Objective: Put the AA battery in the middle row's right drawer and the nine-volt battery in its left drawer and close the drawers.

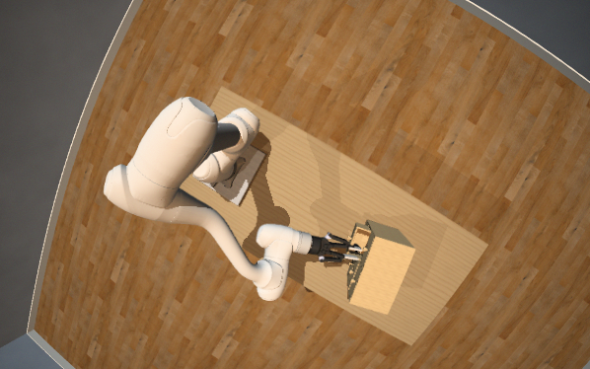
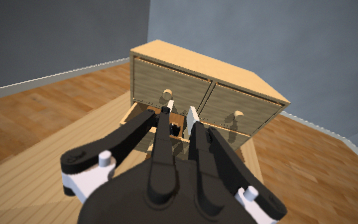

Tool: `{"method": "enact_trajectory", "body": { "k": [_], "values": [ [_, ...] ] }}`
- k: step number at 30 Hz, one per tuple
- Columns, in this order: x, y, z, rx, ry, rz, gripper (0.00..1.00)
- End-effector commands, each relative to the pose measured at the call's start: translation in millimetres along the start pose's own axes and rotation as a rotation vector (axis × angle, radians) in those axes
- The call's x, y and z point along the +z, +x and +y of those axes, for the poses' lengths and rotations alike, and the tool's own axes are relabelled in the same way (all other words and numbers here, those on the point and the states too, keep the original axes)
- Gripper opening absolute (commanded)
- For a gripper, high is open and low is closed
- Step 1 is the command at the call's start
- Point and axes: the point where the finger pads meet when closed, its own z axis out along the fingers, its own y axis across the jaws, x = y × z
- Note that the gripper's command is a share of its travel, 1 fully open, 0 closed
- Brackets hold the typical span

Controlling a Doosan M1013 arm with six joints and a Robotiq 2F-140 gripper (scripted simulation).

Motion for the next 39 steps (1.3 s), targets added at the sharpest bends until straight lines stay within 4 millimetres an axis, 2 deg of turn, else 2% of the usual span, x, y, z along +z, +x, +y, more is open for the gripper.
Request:
{"method": "enact_trajectory", "body": {
  "k": [1,3,4,24,32,34,39],
  "values": [
    [0.7,-1.6,1.1,-0.001,-0.001,-0.001,0.23],
    [0.7,-1.6,1.1,-0.001,-0.001,-0.001,0.26],
    [0.7,-1.6,1.1,-0.001,-0.001,-0.001,1.00],
    [-4.4,-3.1,1.1,-0.001,-0.001,-0.001,1.00],
    [-30.2,-10.8,1.1,-0.001,-0.001,-0.001,1.00],
    [-30.2,-10.8,1.1,-0.001,-0.001,-0.001,1.00],
    [-56.6,-18.7,1.1,-0.001,-0.001,-0.001,1.00]
  ]
}}
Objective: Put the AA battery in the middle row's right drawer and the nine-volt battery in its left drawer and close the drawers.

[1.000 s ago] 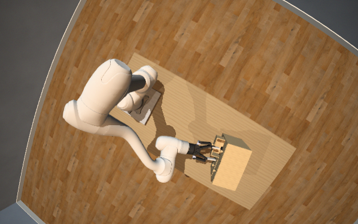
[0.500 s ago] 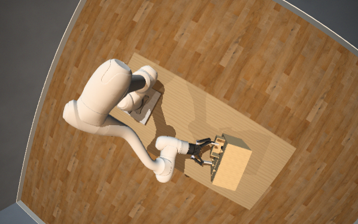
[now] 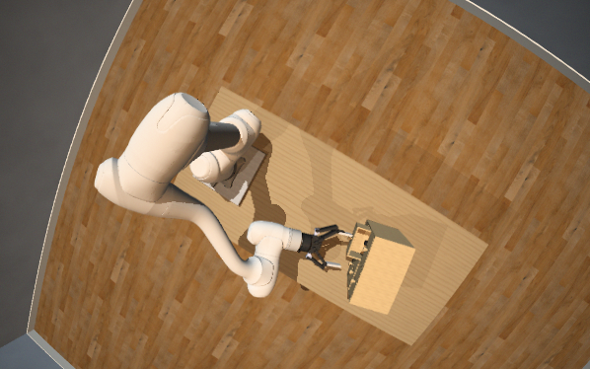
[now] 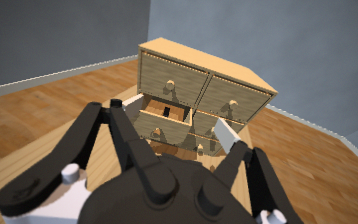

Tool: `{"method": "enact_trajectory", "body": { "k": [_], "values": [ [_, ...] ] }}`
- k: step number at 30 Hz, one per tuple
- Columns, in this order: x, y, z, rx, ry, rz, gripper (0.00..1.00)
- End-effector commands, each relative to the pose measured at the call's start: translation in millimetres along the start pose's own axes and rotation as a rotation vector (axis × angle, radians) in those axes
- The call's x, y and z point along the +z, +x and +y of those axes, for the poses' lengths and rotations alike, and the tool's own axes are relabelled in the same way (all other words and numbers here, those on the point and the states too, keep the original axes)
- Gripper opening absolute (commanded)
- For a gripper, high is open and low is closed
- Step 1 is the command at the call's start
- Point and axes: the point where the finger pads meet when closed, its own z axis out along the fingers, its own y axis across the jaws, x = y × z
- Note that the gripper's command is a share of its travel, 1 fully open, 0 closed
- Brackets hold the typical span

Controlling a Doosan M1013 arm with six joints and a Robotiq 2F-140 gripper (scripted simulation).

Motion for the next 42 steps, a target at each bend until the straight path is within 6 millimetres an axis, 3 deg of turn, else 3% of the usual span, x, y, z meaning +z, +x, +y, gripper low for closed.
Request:
{"method": "enact_trajectory", "body": {
  "k": [1,10,12,21,27,42],
  "values": [
    [-25.4,-6.2,-0.4,0.002,0.002,0.002,1.00],
    [-79.0,-22.4,-0.3,0.002,0.002,0.002,1.00],
    [-79.0,-22.4,-0.3,0.002,0.002,0.002,1.00],
    [-116.2,-33.7,-0.3,0.002,0.002,0.002,1.00],
    [-126.9,-36.9,-0.3,0.002,0.002,0.002,1.00],
    [-129.3,-37.6,-0.4,0.002,0.002,-0.002,1.00]
  ]
}}
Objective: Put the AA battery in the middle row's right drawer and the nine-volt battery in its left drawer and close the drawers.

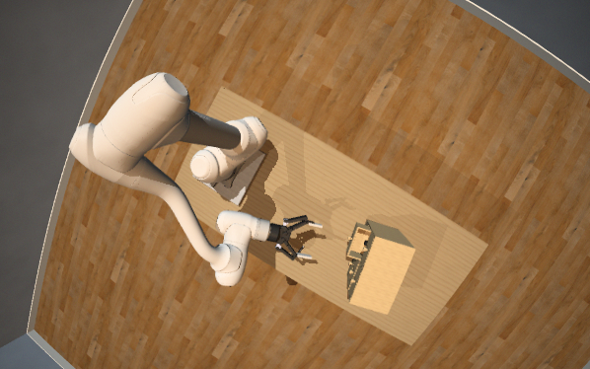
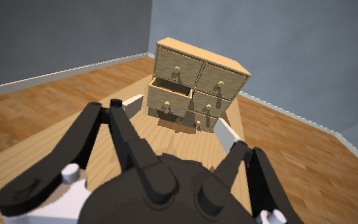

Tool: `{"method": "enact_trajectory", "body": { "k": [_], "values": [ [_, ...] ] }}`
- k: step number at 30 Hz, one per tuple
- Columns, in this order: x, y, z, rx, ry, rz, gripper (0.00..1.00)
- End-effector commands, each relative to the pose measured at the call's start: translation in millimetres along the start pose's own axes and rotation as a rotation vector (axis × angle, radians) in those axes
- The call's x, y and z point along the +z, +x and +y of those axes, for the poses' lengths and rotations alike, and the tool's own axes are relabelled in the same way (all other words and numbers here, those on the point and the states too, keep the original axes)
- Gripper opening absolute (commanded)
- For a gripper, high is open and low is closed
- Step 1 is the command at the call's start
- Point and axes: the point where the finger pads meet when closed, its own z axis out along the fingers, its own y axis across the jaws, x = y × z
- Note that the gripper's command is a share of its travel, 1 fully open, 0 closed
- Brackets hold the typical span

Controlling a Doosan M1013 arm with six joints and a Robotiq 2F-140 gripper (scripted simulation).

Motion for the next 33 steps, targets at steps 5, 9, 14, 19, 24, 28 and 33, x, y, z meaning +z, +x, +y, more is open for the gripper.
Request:
{"method": "enact_trajectory", "body": {
  "k": [5,9,14,19,24,28,33],
  "values": [
    [-1.9,0.0,-1.2,0.002,0.002,-0.011,1.00],
    [-2.1,0.6,-1.2,0.002,0.002,-0.033,1.00],
    [-2.6,1.9,-1.3,0.002,0.003,-0.076,1.00],
    [-3.3,3.7,-1.2,0.002,0.002,-0.134,1.00],
    [-3.7,4.8,-1.4,0.002,0.003,-0.171,1.00],
    [-4.3,6.4,-1.4,0.002,0.003,-0.223,1.00],
    [-5.1,8.6,-1.0,0.002,0.002,-0.289,1.00]
  ]
}}
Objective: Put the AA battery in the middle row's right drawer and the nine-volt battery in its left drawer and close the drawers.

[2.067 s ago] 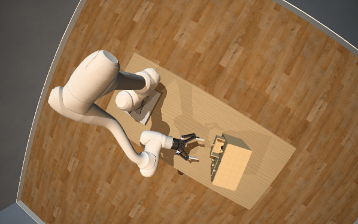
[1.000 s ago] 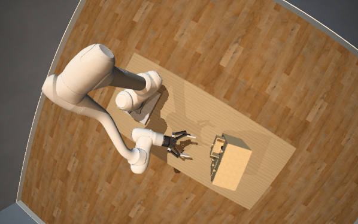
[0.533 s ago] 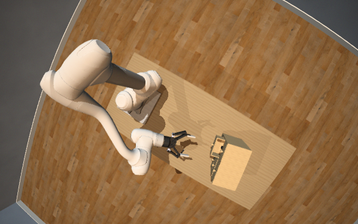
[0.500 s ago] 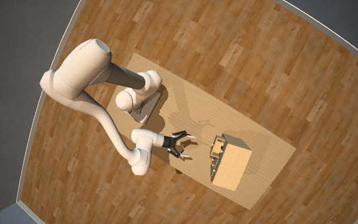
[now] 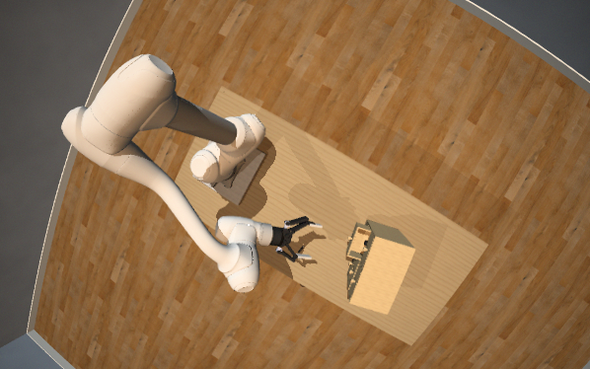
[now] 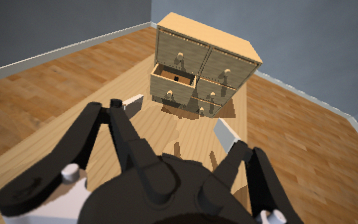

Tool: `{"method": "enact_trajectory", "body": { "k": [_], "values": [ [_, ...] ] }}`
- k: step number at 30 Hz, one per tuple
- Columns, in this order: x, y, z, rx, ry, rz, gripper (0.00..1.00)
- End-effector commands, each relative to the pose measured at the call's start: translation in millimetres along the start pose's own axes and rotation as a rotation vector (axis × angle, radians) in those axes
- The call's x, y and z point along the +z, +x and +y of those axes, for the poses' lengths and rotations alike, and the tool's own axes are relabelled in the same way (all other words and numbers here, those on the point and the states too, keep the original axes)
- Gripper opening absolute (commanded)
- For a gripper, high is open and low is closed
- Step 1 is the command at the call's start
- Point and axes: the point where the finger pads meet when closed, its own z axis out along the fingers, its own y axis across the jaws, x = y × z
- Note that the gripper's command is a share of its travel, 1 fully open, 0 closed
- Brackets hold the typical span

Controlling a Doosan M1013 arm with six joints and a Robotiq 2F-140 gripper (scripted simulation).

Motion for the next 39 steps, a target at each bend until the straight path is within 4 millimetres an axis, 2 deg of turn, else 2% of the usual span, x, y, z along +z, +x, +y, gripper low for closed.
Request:
{"method": "enact_trajectory", "body": {
  "k": [1,22,35,39],
  "values": [
    [-1.9,4.5,-0.5,0.002,0.012,-0.084,1.00],
    [-6.9,12.3,-0.2,0.000,0.011,-0.363,1.00],
    [-14.0,23.4,0.0,-0.002,0.011,-0.765,1.00],
    [-14.9,24.8,0.0,-0.002,0.011,-0.816,1.00]
  ]
}}
